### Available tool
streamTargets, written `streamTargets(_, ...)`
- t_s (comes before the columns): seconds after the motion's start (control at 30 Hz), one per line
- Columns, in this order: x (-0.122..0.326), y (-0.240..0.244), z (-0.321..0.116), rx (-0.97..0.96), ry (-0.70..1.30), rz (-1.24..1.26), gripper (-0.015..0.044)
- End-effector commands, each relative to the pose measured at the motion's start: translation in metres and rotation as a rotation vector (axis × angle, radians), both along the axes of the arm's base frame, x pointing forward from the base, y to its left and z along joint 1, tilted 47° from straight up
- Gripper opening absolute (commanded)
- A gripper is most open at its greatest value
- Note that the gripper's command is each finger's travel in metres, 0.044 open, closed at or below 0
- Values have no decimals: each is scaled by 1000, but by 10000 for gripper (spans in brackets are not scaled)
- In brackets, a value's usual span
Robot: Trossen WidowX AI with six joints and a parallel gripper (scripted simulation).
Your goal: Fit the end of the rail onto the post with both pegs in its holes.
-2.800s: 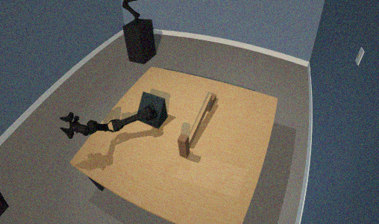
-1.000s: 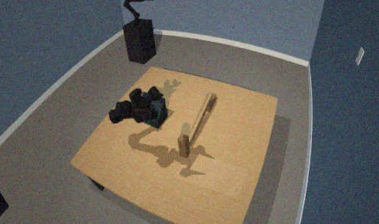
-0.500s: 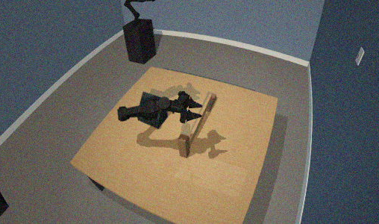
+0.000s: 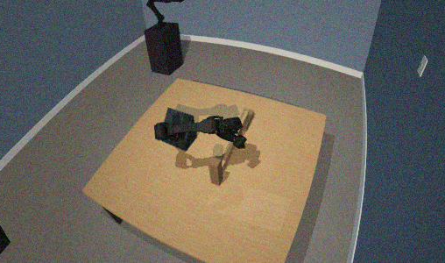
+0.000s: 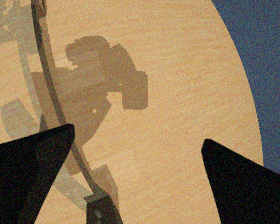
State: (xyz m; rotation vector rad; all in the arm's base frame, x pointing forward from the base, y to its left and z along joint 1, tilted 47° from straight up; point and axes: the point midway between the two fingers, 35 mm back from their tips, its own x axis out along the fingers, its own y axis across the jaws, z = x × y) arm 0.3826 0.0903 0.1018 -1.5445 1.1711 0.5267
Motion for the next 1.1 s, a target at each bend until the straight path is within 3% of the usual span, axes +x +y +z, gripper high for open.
streamTargets(0.0,-34,-36,-49,-240,286,6,440)
streamTargets(0.17,-63,-63,-73,-426,526,37,440)
streamTargets(1.07,-57,-85,-86,-426,525,37,440)
